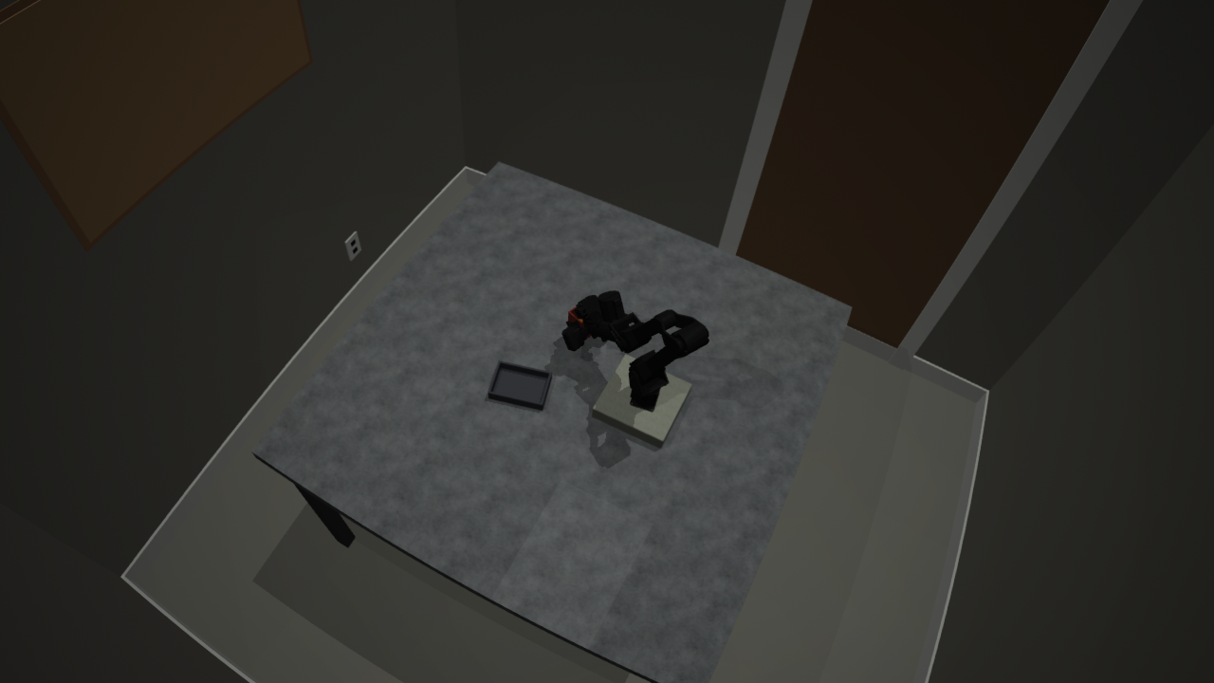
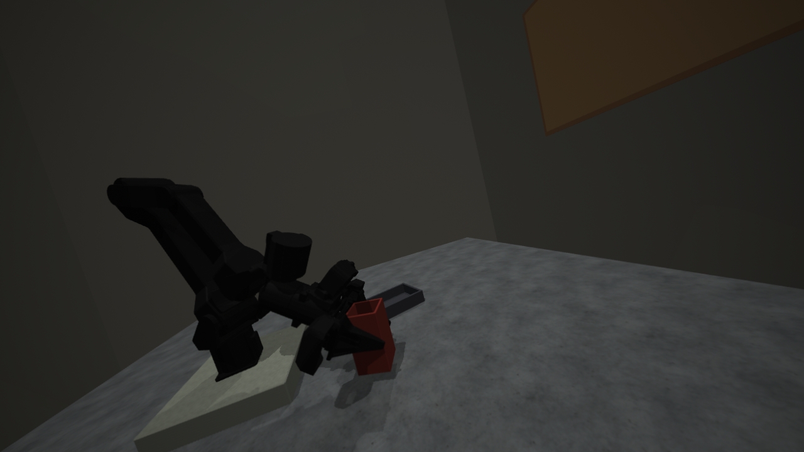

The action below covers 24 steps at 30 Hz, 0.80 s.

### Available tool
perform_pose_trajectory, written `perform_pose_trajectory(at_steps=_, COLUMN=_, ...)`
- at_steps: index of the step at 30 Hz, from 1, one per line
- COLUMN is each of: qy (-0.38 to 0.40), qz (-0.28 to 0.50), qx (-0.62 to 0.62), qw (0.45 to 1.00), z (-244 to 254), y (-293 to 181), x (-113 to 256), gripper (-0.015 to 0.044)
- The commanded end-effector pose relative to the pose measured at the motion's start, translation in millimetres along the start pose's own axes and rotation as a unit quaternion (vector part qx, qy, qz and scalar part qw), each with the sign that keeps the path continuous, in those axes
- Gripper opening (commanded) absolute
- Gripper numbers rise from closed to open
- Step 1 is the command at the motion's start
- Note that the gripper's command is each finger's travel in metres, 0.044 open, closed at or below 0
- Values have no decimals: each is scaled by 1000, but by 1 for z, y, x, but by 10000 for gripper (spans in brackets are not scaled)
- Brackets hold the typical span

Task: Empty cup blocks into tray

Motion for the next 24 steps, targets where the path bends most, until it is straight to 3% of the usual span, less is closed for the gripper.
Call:
perform_pose_trajectory(at_steps=1, qy=-3, qz=-5, qx=-2, qw=1000, z=-1, y=8, x=4, gripper=0)
perform_pose_trajectory(at_steps=24, qy=14, qz=-6, qx=9, qw=1000, z=8, y=37, x=13, gripper=0)
Point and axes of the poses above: the point midway between the two fingers, 35 mm back from their tips, its own x axis back along the fingers, its own z axis across the jaws, y = z × x, the point moved 1 cm from there along x, back along the fingers, and after that the axes turned 3 degrees about x, right-handed, at the moved point
